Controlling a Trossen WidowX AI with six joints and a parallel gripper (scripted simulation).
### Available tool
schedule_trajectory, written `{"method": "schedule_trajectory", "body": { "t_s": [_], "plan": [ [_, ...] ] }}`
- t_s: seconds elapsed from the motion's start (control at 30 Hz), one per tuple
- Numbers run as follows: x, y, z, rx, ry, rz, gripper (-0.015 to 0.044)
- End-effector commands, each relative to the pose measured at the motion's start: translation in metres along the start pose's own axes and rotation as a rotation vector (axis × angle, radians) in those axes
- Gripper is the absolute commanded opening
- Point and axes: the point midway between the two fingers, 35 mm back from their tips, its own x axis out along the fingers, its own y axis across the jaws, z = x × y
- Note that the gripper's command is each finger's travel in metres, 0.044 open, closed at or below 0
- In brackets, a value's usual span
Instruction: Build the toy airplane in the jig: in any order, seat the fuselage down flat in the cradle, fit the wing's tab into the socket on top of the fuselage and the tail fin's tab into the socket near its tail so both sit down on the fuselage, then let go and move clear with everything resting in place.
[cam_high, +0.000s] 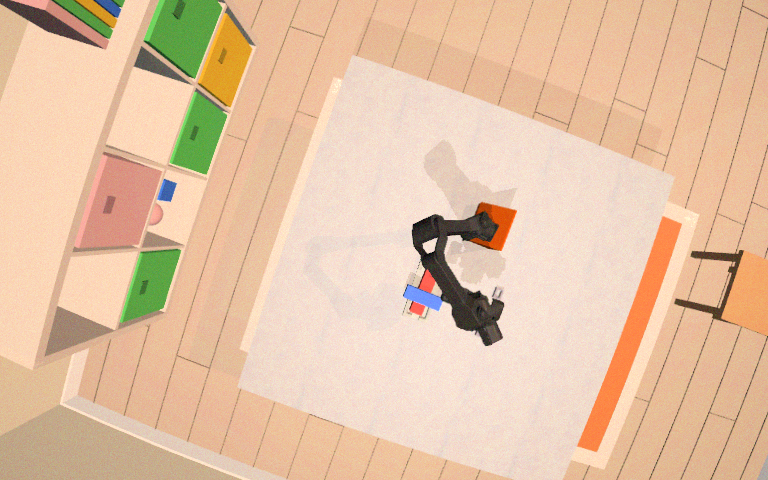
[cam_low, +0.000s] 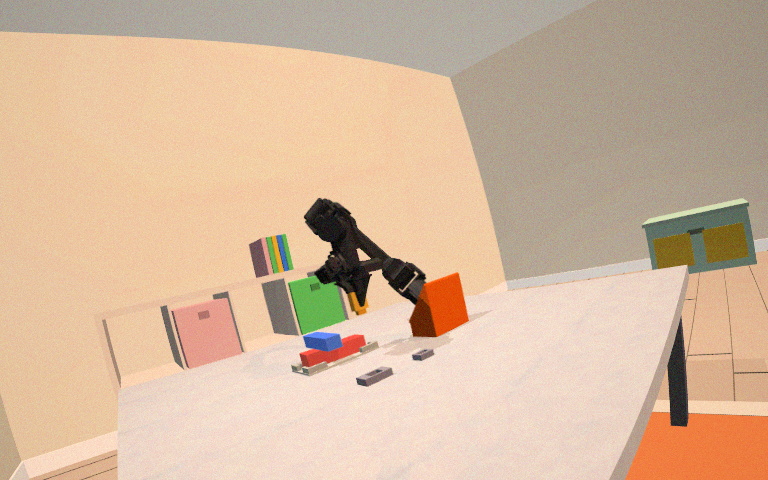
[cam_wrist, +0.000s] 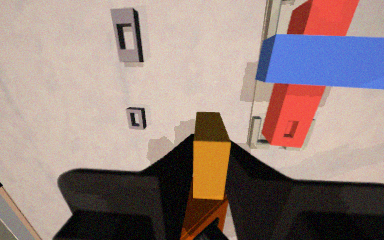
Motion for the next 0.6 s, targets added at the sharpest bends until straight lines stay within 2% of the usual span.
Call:
{"method": "schedule_trajectory", "body": {
  "t_s": [0.0, 0.57],
  "plan": [
    [0.003, -0.015, -0.001, -0.004, 0.0, -0.008, 0.0],
    [0.016, -0.069, -0.008, 0.01, 0.0, -0.025, 0.0]
  ]
}}
